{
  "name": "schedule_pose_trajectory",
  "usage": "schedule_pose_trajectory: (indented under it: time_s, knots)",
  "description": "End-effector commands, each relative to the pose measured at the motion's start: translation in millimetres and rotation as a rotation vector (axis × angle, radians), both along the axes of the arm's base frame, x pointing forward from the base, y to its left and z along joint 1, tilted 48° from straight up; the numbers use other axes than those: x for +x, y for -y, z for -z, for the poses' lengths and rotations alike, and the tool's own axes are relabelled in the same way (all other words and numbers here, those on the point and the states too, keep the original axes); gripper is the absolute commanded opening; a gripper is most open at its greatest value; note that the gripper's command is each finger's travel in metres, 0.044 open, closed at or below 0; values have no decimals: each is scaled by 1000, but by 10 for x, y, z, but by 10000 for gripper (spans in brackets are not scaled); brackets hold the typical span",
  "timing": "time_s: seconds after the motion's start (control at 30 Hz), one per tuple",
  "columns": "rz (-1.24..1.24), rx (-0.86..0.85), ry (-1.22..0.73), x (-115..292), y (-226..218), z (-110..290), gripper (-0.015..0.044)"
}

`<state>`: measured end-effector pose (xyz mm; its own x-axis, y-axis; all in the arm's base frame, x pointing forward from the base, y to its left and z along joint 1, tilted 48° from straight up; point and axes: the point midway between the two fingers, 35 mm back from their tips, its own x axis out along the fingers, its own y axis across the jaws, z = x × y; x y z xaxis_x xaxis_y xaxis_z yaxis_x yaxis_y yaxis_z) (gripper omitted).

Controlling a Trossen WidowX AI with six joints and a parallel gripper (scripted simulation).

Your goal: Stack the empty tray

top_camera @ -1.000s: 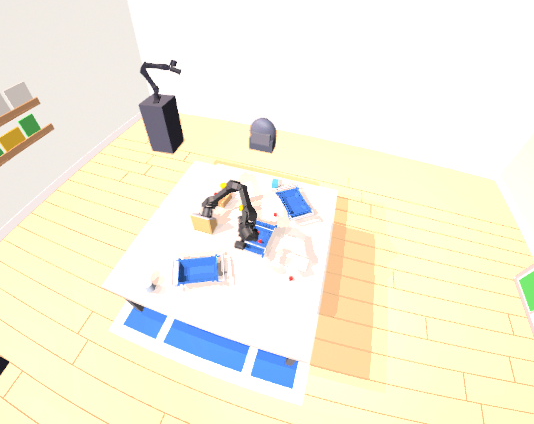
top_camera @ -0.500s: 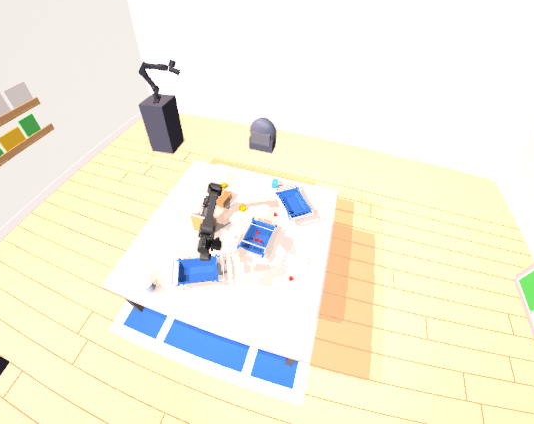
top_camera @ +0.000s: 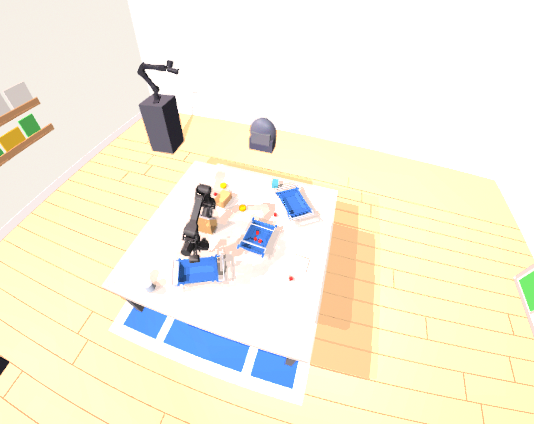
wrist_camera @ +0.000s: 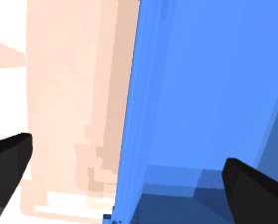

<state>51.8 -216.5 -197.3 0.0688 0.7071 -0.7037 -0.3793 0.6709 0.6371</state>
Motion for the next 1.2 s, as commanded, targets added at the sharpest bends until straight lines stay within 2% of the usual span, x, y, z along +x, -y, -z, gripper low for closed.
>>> schedule_pose_trajectory:
  time_s: [0.0,0.37,0.7,1.17]
  knots:
    - [-9,8,5,-15,-115,110,440]
    - [-9,8,7,39,-583,560,440]
    - [-9,8,7,40,-614,584,440]
    - [-9,8,7,40,-614,584,235]
